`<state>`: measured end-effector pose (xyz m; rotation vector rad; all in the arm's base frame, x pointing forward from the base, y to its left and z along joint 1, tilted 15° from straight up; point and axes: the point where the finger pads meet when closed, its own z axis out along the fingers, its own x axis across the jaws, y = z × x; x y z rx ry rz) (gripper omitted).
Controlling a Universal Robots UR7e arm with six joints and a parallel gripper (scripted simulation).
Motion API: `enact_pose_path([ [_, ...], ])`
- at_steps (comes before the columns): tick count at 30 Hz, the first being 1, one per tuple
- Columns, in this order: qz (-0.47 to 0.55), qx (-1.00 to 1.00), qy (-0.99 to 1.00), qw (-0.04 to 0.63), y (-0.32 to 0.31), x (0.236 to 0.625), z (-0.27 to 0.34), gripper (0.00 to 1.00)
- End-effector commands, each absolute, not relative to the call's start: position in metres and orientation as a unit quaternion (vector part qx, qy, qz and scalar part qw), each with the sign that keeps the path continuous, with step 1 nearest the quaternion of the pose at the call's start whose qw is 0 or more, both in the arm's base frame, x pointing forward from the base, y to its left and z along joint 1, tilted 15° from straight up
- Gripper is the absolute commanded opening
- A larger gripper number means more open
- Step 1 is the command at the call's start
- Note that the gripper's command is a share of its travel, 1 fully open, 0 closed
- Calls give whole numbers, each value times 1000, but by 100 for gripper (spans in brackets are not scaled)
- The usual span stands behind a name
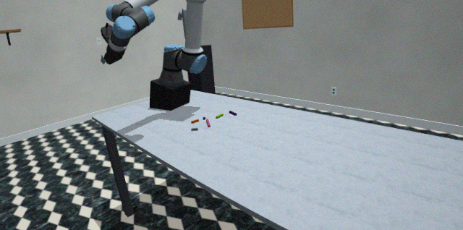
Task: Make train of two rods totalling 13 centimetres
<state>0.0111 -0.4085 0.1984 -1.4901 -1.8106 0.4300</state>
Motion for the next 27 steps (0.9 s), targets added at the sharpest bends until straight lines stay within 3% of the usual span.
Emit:
enact_pose_path([
  [1,168,-581,-706,369,-409,11,199,100],
  [27,164,-576,-711,368,-408,13,197,100],
])
